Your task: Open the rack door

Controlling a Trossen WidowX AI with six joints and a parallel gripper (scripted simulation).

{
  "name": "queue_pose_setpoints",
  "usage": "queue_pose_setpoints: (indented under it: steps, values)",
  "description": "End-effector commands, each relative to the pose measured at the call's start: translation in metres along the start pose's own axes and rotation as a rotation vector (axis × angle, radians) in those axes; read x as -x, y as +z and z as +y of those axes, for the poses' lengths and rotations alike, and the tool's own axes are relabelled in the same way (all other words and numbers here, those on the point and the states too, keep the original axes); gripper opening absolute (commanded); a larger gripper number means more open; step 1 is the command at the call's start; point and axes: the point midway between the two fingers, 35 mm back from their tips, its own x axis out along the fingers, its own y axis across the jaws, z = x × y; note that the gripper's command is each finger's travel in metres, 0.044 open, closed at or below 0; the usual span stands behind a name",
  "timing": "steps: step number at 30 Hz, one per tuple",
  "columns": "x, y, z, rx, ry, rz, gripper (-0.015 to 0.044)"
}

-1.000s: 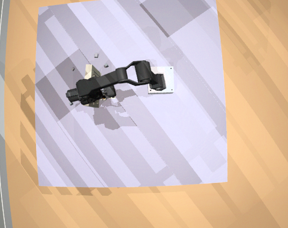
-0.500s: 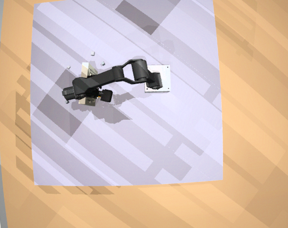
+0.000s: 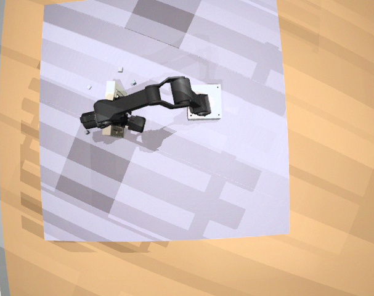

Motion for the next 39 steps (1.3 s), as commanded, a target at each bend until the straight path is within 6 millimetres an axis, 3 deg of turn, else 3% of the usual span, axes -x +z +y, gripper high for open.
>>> queue_pose_setpoints:
  steps: [1,28,39]
  values:
    - [-0.0002,0.0006,0.0006,-0.004,0.003,-0.004,0.0190]
    - [-0.0002,0.0006,0.0006,-0.004,0.003,-0.004,0.0011]
    - [-0.0001,0.0039,-0.0049,0.155,0.002,-0.005,0.0011]
